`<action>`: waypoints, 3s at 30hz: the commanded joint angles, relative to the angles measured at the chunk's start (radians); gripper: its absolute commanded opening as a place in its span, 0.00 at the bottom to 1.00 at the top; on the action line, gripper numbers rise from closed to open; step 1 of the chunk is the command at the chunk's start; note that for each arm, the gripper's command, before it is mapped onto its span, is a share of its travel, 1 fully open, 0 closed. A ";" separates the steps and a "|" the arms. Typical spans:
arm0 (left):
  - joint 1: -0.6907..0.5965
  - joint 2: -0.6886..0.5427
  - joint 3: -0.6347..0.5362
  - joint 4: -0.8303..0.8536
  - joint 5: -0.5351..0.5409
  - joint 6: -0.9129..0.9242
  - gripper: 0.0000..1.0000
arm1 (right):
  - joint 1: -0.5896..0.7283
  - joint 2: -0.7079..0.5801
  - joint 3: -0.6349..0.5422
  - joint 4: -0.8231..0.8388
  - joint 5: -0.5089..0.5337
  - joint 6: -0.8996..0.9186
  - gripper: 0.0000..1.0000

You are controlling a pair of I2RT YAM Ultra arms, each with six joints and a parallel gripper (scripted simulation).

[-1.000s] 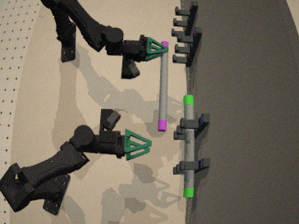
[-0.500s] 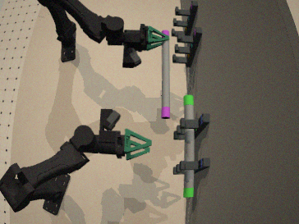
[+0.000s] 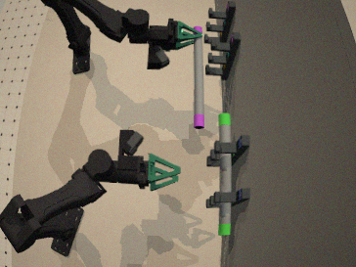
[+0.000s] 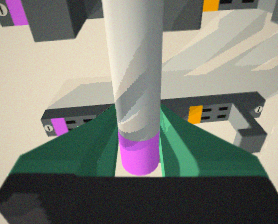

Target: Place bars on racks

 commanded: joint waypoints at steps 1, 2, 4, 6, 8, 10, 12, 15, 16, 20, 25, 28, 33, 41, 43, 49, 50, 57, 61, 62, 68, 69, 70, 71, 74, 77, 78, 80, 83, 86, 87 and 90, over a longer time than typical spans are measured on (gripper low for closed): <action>0.028 -0.050 0.043 0.011 0.043 -0.025 0.00 | -0.010 -0.025 -0.005 0.006 -0.007 0.011 1.00; 0.035 -0.055 0.043 0.006 0.050 -0.025 0.00 | -0.010 -0.025 -0.005 0.006 -0.007 0.011 1.00; 0.035 -0.055 0.043 0.006 0.050 -0.025 0.00 | -0.010 -0.025 -0.005 0.006 -0.007 0.011 1.00; 0.052 -0.067 0.047 -0.008 0.066 -0.025 0.00 | -0.010 -0.025 -0.005 0.006 -0.007 0.011 1.00; 0.067 -0.077 0.049 -0.020 0.081 -0.025 0.00 | -0.010 -0.025 -0.005 0.006 -0.007 0.011 1.00; 0.082 -0.087 0.051 -0.032 0.096 -0.025 0.00 | -0.010 -0.025 -0.005 0.006 -0.007 0.011 1.00; 0.098 -0.097 0.054 -0.045 0.111 -0.025 0.00 | -0.010 -0.025 -0.005 0.006 -0.007 0.011 1.00; 0.122 -0.111 0.060 -0.064 0.135 -0.025 0.00 | -0.010 -0.025 -0.005 0.006 -0.007 0.011 1.00; 0.130 -0.115 0.062 -0.071 0.143 -0.025 0.00 | -0.010 -0.025 -0.005 0.006 -0.007 0.011 1.00; 0.154 -0.125 0.070 -0.090 0.167 -0.026 0.00 | -0.010 -0.025 -0.005 0.006 -0.007 0.011 1.00; 0.188 -0.139 0.083 -0.116 0.200 -0.026 0.00 | -0.010 -0.025 -0.005 0.006 -0.007 0.011 1.00; 0.213 -0.149 0.092 -0.135 0.225 -0.026 0.00 | -0.010 -0.025 -0.005 0.006 -0.007 0.011 1.00; 0.256 -0.163 0.109 -0.166 0.267 -0.027 0.00 | -0.010 -0.025 -0.005 0.006 -0.007 0.011 1.00; 0.310 -0.176 0.135 -0.203 0.320 -0.027 0.00 | -0.010 -0.025 -0.005 0.006 -0.007 0.011 1.00; 0.327 -0.179 0.143 -0.214 0.337 -0.027 0.00 | -0.010 -0.025 -0.005 0.006 -0.007 0.011 1.00; 0.380 -0.186 0.170 -0.249 0.389 -0.027 0.00 | -0.010 -0.025 -0.005 0.006 -0.007 0.011 1.00; 0.389 -0.187 0.175 -0.255 0.398 -0.028 0.00 | -0.010 -0.025 -0.005 0.006 -0.007 0.011 1.00; 0.435 -0.189 0.202 -0.283 0.444 -0.027 0.00 | -0.010 -0.025 -0.005 0.006 -0.007 0.011 1.00; 0.470 -0.189 0.222 -0.303 0.478 -0.028 0.00 | -0.010 -0.025 -0.005 0.006 -0.007 0.011 1.00; 0.479 -0.189 0.227 -0.308 0.487 -0.028 0.00 | -0.010 -0.025 -0.005 0.006 -0.007 0.011 1.00; 0.532 -0.184 0.261 -0.337 0.540 -0.029 0.00 | -0.010 -0.025 -0.005 0.006 -0.007 0.011 1.00; 0.541 -0.183 0.267 -0.342 0.549 -0.029 0.00 | -0.010 -0.025 -0.005 0.006 -0.007 0.011 1.00; 0.550 -0.182 0.273 -0.347 0.557 -0.029 0.00 | -0.010 -0.025 -0.005 0.006 -0.007 0.011 1.00; 0.550 -0.182 0.273 -0.347 0.557 -0.029 0.00 | -0.010 -0.025 -0.005 0.006 -0.007 0.011 1.00; 0.554 -0.185 0.273 -0.348 0.561 -0.029 0.00 | -0.010 -0.025 -0.005 0.006 -0.007 0.011 1.00; 0.553 -0.191 0.266 -0.348 0.561 -0.029 0.00 | -0.010 -0.025 -0.005 0.006 -0.007 0.011 1.00; 0.553 -0.194 0.264 -0.348 0.561 -0.030 0.00 | -0.010 -0.025 -0.005 0.006 -0.007 0.011 1.00; 0.553 -0.198 0.260 -0.349 0.561 -0.030 0.00 | -0.010 -0.025 -0.005 0.006 -0.007 0.011 1.00; 0.553 -0.206 0.253 -0.349 0.561 -0.030 0.00 | -0.010 -0.025 -0.005 0.006 -0.007 0.011 1.00; 0.552 -0.213 0.247 -0.350 0.560 -0.030 0.00 | -0.010 -0.025 -0.005 0.006 -0.007 0.011 1.00; 0.552 -0.215 0.245 -0.351 0.560 -0.030 0.00 | -0.010 -0.025 -0.005 0.006 -0.007 0.011 1.00; 0.553 -0.218 0.242 -0.347 0.562 -0.029 0.00 | -0.010 -0.025 -0.005 0.006 -0.007 0.011 1.00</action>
